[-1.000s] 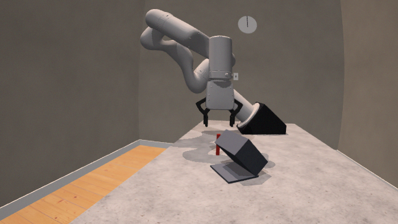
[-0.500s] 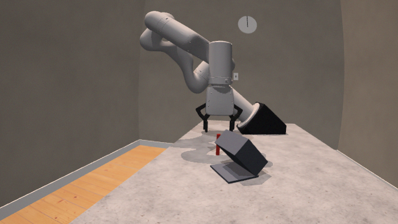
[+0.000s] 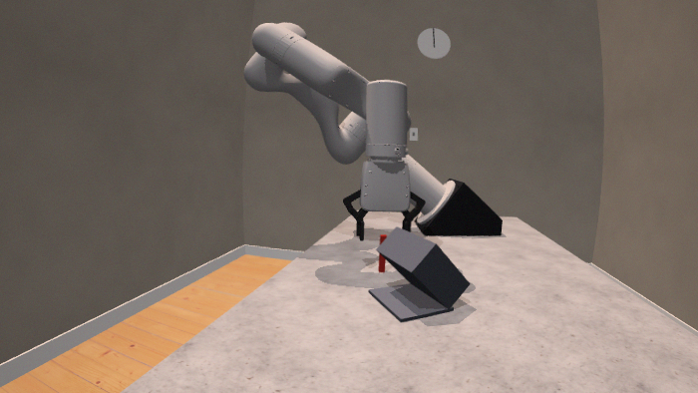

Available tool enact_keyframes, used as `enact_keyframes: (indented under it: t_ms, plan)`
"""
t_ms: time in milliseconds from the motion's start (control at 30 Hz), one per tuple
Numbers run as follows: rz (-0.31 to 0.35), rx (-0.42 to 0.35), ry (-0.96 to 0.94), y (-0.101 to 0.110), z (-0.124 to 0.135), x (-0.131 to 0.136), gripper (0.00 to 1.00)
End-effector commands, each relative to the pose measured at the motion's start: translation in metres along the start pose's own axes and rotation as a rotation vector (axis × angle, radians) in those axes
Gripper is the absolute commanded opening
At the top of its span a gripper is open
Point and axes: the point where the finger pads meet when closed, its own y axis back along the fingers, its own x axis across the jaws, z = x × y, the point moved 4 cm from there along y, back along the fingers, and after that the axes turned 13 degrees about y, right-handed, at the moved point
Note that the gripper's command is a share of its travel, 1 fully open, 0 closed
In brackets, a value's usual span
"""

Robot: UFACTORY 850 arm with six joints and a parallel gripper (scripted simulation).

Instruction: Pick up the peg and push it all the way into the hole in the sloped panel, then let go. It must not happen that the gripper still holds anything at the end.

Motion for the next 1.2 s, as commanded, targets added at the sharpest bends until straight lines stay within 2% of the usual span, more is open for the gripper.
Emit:
enact_keyframes:
  t_ms: [0,167,300,367,667,933,1167]
  plan:
    - [0.0,0.001,0.0,-0.003,0.0,0.0,1.0]
    - [0.0,0.001,0.0,-0.007,0.0,0.0,1.0]
    - [0.0,0.001,0.0,-0.005,0.0,0.0,0.7]
    - [0.0,0.001,0.0,-0.005,0.0,0.0,0.7]
    - [0.0,0.001,0.0,-0.005,0.0,0.0,0.02]
    - [0.0,0.001,-0.001,0.004,0.0,0.0,0.0]
    - [0.0,0.001,-0.001,0.041,-0.001,0.001,0.0]
